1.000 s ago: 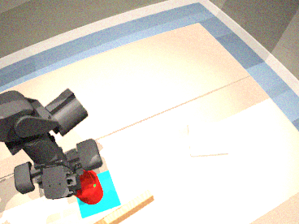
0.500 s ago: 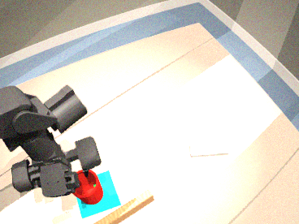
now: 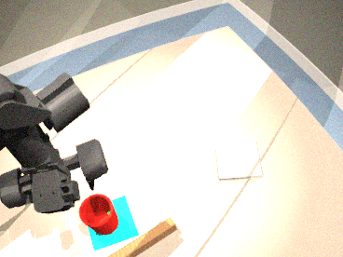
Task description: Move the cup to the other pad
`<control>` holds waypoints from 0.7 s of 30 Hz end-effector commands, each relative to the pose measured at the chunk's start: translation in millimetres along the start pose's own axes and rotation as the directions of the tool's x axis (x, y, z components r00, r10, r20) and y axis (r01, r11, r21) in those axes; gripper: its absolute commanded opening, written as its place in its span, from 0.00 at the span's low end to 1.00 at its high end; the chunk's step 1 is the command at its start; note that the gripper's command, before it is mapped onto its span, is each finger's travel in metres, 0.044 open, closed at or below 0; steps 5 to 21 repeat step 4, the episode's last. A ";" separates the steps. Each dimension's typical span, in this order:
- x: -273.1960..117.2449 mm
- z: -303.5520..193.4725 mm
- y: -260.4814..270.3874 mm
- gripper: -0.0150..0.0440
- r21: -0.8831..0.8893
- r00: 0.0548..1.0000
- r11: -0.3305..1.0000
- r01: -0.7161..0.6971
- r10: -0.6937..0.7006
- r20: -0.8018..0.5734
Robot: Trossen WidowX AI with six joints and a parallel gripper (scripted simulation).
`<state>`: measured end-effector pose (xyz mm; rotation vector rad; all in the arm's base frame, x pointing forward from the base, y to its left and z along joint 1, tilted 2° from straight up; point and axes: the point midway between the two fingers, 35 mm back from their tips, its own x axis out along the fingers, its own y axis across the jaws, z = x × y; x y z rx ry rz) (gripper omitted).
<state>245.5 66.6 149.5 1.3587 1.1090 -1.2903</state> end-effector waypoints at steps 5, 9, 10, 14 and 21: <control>-2.8 -0.3 -0.2 1.00 0.000 1.000 1.000 -0.002 0.002 -0.001; -2.8 -0.3 -0.2 1.00 0.000 1.000 1.000 -0.002 0.002 -0.001; -2.8 -0.3 -0.2 1.00 0.000 1.000 1.000 -0.002 0.002 -0.001; -2.8 -0.3 -0.2 1.00 0.000 1.000 1.000 -0.002 0.002 -0.001; -2.8 -0.3 -0.2 1.00 0.000 1.000 1.000 -0.002 0.002 -0.001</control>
